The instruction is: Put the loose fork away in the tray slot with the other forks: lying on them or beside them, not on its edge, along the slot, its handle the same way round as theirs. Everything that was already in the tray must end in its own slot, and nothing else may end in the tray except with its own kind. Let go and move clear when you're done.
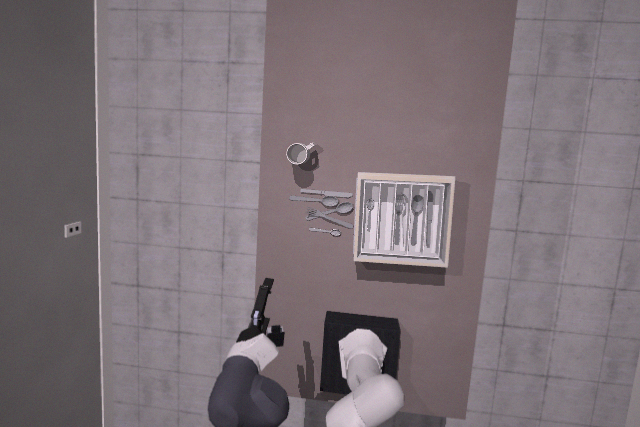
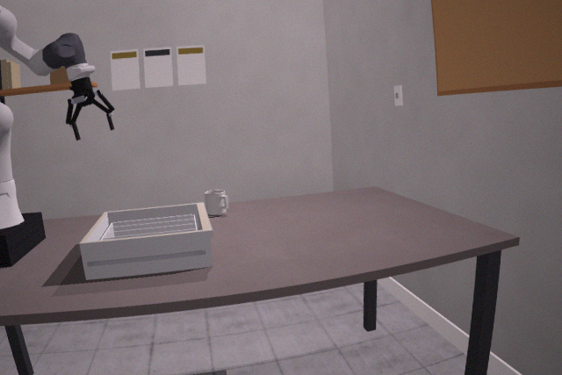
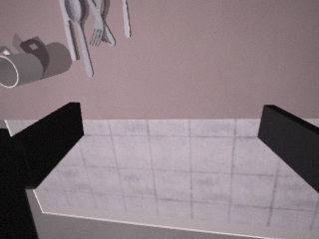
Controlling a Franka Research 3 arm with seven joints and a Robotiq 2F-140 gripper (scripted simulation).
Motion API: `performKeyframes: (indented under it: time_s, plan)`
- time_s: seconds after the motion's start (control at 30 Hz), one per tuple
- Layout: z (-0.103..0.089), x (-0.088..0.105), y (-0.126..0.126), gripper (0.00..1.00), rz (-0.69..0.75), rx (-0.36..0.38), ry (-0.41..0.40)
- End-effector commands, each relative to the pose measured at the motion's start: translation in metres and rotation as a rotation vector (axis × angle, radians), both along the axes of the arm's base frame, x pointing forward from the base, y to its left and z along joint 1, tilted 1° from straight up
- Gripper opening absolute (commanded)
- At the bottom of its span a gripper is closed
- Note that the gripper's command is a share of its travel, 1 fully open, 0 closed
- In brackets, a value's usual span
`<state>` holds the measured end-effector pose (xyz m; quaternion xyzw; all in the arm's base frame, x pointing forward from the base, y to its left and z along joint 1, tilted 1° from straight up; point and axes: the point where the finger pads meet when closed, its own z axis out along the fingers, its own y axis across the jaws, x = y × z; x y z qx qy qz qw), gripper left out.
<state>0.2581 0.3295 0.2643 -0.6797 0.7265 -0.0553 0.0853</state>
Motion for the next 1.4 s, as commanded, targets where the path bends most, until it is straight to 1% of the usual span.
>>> performKeyframes:
  time_s: [0.0,0.53,0.6,0.63,0.7,0.8,1.0,1.03,1.1,1.13,1.2,1.37]
  plan:
    - [0.0,0.0,0.0,1.0,0.0,0.0,0.0]
    - [0.0,0.0,0.0,1.0,0.0,0.0,0.0]
    - [-0.001,0.004,-0.003,1.0,-0.014,0.001,0.002]
    - [-0.002,0.012,-0.009,1.0,-0.044,0.004,0.008]
    - [-0.008,0.038,-0.031,1.0,-0.145,0.014,0.025]
    - [-0.013,0.061,-0.054,1.0,-0.241,0.023,0.041]
    - [-0.026,0.104,-0.111,1.0,-0.454,0.043,0.072]
    - [-0.028,0.111,-0.121,1.0,-0.489,0.046,0.077]
    - [-0.028,0.111,-0.121,1.0,-0.489,0.046,0.077]
    - [-0.034,0.125,-0.148,1.0,-0.578,0.054,0.089]
    - [-0.038,0.133,-0.165,1.0,-0.635,0.059,0.097]
    - [-0.05,0.153,-0.222,1.0,-0.811,0.075,0.118]
